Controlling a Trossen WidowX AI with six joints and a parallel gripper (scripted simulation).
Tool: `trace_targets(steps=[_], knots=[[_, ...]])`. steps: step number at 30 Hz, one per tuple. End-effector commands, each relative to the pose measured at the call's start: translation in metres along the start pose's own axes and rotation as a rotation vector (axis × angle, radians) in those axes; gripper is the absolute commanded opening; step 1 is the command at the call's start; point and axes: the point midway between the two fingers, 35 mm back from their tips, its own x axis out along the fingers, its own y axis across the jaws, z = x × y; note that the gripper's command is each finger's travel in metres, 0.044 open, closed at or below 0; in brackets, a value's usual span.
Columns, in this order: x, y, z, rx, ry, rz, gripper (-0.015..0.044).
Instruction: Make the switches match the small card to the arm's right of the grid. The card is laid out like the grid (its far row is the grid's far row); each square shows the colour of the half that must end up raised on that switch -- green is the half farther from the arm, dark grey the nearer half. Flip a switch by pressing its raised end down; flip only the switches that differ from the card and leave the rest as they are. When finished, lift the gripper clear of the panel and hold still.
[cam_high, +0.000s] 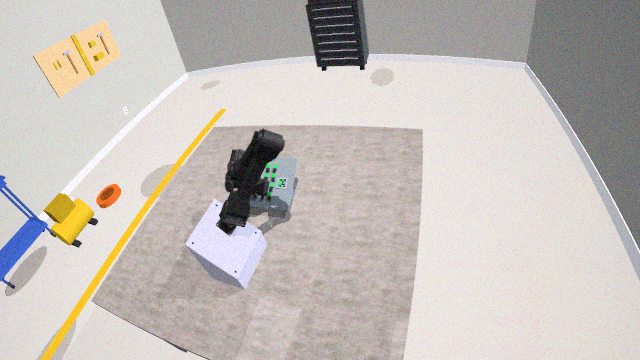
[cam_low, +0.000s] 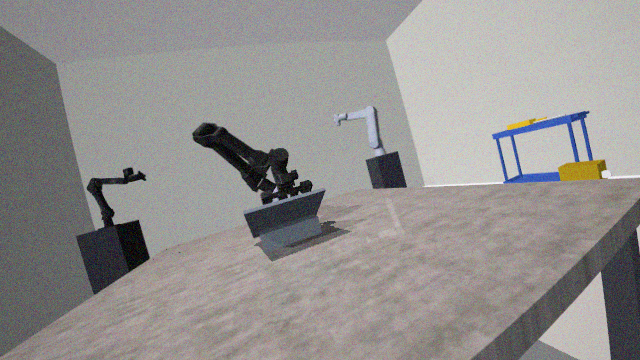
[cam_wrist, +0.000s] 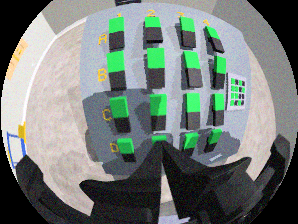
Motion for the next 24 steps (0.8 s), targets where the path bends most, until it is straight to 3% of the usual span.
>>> trace_targets(steps=[1,17,24], knots=[[0.001,0.001,-0.001,-0.005,0.002,0.003,0.0],[0.001,0.0,0.0,-0.001,0.001,0.001,0.0],[-0.057,0.003,-0.002,-0.003,-0.019,0.009,0.0]])
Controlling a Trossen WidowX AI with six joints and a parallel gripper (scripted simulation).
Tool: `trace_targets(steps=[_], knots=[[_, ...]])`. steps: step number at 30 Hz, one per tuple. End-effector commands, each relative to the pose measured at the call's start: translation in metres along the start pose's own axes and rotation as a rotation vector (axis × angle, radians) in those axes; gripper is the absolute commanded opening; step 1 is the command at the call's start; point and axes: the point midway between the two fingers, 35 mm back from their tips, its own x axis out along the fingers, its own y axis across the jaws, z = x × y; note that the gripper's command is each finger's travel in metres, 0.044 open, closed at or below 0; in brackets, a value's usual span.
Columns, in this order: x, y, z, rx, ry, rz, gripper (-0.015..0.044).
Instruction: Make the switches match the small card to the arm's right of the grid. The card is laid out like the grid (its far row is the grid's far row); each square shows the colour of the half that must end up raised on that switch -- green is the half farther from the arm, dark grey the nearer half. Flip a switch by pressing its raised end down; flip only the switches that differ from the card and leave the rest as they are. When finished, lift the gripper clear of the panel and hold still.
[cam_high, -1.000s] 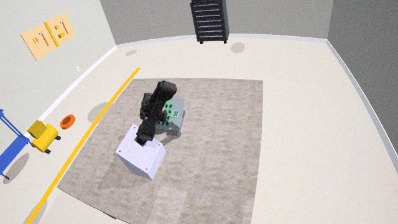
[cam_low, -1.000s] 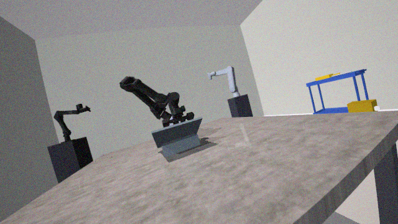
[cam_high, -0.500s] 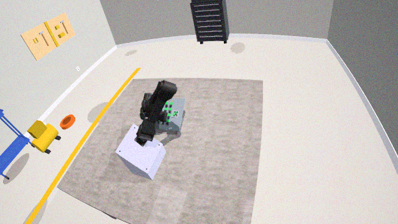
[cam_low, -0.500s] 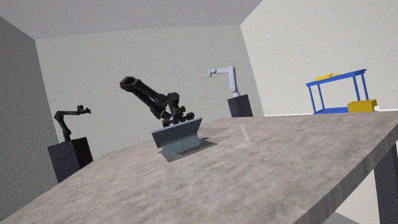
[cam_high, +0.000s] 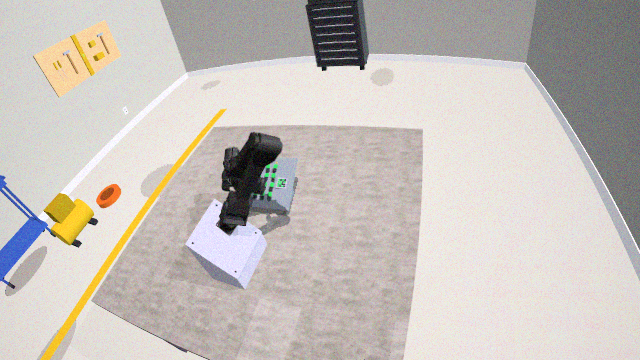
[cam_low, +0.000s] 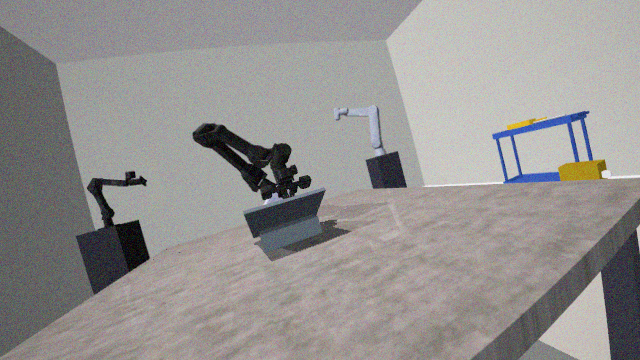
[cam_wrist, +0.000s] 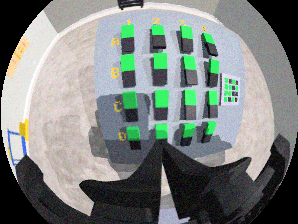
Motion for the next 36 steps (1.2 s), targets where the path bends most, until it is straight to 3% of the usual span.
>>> trace_targets(steps=[1,10,19,24,30,36], knots=[[-0.039,-0.003,-0.001,0.007,-0.025,-0.007,0.0],[-0.041,-0.005,-0.001,0.007,-0.026,-0.007,0.0],[-0.041,-0.066,0.0,0.005,-0.024,-0.008,0.0],[-0.041,-0.071,-0.001,0.005,-0.026,-0.011,0.0],[-0.007,-0.072,0.0,0.005,-0.001,-0.013,0.0],[-0.006,-0.072,0.0,0.005,0.0,-0.013,0.0]])
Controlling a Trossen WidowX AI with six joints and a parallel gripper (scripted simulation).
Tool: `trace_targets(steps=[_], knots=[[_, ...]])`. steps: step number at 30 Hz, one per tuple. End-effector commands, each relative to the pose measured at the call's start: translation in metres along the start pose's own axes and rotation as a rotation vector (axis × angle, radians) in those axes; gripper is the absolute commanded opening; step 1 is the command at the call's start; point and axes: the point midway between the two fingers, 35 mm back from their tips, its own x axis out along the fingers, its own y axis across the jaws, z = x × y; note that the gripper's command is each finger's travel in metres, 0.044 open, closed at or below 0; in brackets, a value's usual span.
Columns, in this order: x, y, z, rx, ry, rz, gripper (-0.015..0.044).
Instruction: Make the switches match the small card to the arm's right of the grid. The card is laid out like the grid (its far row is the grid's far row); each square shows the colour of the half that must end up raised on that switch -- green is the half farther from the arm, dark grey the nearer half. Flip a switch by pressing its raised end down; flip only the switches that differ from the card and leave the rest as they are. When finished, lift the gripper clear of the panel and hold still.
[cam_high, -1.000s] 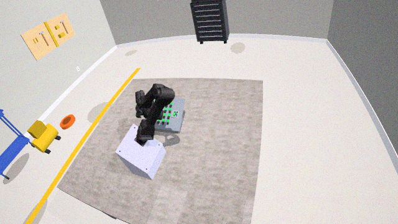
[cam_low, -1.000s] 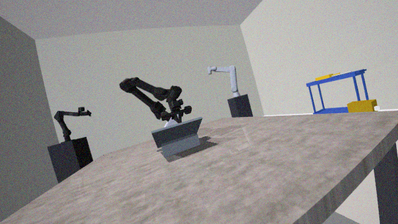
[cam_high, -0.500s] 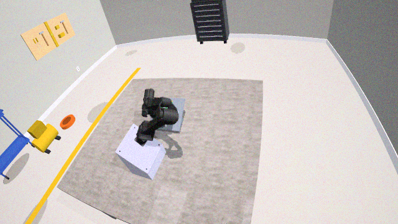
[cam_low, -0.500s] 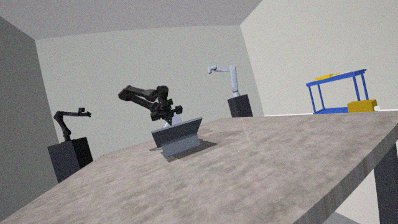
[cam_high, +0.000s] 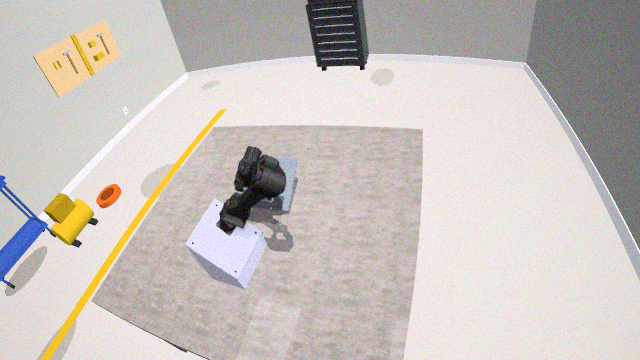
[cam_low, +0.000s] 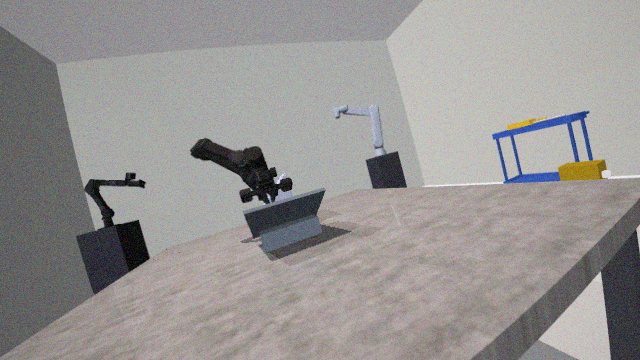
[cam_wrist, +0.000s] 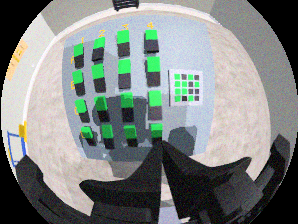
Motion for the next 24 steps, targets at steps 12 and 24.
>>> trace_targets(steps=[12,24], knots=[[0.018,0.0,-0.001,-0.006,0.002,0.001,0.0],[0.028,0.0,-0.001,-0.006,0.002,0.001,0.0]])
